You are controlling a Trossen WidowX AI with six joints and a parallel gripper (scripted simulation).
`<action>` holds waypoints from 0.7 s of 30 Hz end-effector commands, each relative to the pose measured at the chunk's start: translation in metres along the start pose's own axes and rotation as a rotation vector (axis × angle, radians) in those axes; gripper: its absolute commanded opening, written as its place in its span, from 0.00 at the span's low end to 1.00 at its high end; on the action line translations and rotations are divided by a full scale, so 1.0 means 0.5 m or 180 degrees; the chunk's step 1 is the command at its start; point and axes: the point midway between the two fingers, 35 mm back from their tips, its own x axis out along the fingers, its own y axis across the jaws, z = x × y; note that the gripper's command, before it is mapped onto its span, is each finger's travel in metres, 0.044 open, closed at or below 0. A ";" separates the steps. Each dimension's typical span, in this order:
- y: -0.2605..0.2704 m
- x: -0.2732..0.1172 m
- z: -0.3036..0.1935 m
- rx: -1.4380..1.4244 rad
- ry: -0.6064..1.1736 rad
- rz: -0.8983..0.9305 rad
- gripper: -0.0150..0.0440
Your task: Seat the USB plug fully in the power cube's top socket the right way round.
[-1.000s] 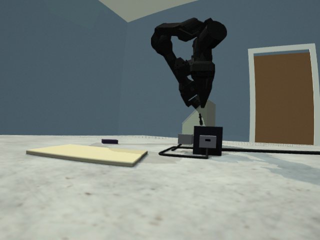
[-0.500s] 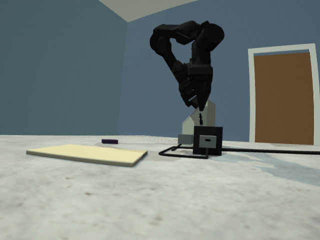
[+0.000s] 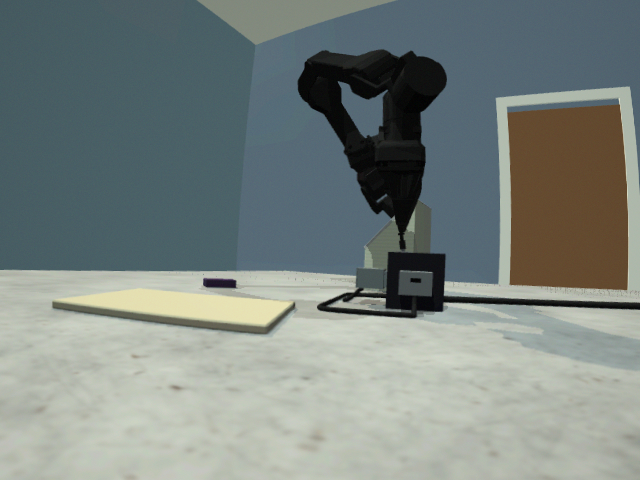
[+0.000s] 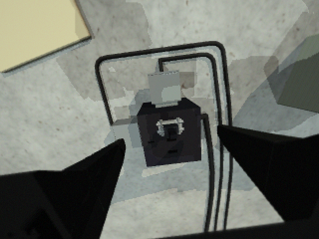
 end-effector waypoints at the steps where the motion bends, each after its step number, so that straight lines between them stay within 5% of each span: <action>1: -0.005 0.009 0.002 -0.0023 -0.0022 -0.0017 1.00; 5: -0.005 0.009 0.002 -0.0023 -0.0022 -0.0017 1.00; 21: -0.002 0.005 0.001 -0.0002 -0.0002 -0.0010 0.29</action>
